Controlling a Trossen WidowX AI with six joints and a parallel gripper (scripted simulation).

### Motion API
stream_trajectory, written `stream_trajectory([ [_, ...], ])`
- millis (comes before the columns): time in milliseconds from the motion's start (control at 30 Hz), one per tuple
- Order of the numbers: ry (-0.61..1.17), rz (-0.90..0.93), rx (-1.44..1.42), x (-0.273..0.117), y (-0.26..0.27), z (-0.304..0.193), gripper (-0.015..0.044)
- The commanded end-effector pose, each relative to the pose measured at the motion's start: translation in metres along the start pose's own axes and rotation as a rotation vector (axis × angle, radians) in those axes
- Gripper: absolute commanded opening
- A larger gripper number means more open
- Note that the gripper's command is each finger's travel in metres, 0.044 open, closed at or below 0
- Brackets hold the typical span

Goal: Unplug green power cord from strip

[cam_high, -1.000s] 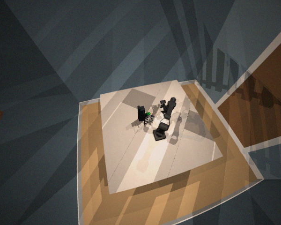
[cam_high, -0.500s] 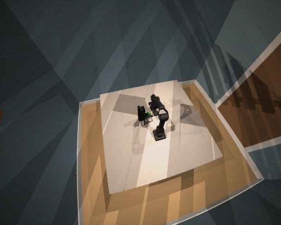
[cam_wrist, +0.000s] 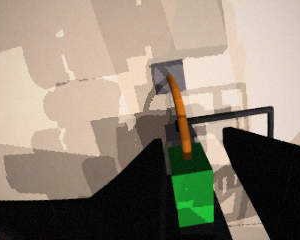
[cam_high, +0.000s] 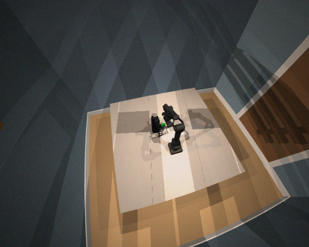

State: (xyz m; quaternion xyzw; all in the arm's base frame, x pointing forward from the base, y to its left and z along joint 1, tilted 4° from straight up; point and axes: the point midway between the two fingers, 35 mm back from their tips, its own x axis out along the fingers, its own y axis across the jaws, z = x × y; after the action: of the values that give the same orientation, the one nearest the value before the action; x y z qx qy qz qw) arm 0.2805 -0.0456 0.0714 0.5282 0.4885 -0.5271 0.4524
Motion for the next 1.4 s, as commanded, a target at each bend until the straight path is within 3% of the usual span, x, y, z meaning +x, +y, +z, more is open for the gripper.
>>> stream_trajectory([
  [0,-0.006,0.005,0.003,-0.001,0.002,-0.005,0.016],
  [1133,-0.003,0.005,0.002,0.011,0.002,-0.033,0.016],
  [1233,-0.004,0.009,-0.001,0.009,0.003,-0.033,0.0081],
  [1367,-0.004,0.009,-0.001,0.009,0.003,-0.033,0.0055],
])
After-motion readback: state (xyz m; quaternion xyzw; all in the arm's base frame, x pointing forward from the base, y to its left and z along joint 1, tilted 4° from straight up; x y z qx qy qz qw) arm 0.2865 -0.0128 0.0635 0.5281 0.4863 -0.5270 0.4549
